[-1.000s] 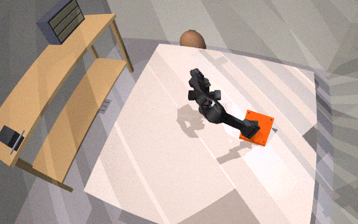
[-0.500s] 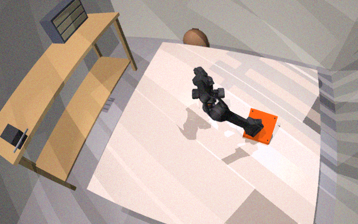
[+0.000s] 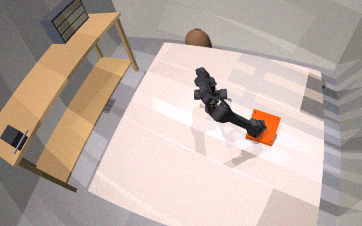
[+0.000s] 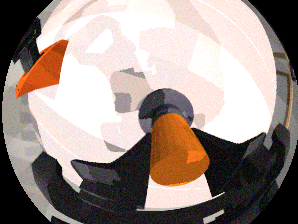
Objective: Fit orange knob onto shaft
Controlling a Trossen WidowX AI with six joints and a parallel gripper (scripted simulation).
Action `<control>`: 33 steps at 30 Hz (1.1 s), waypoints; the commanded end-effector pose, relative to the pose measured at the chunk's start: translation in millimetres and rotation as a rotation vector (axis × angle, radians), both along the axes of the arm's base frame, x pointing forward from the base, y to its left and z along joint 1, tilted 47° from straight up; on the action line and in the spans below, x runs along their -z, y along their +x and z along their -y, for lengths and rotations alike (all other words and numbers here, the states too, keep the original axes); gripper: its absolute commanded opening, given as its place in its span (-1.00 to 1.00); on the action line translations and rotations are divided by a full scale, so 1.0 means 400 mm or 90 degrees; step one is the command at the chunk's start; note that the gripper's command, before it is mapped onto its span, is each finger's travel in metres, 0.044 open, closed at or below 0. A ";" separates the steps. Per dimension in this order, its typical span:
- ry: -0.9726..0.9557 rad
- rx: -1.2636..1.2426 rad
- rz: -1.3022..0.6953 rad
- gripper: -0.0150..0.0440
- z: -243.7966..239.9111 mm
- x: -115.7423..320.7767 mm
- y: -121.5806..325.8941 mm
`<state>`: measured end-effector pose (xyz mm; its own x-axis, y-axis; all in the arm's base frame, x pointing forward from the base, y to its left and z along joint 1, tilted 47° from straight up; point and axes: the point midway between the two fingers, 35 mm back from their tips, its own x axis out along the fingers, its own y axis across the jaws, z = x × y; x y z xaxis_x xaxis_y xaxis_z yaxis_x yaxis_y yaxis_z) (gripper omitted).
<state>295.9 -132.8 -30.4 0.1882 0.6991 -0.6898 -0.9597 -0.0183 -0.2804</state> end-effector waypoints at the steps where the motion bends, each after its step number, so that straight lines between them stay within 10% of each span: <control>1: 0.003 0.017 -0.012 -0.49 0.001 0.000 0.005; 33: -0.003 -0.004 0.010 -0.49 -0.015 0.019 0.010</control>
<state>297.0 -128.2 -35.7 0.1879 0.7013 -0.6876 -0.9523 -0.0414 -0.3025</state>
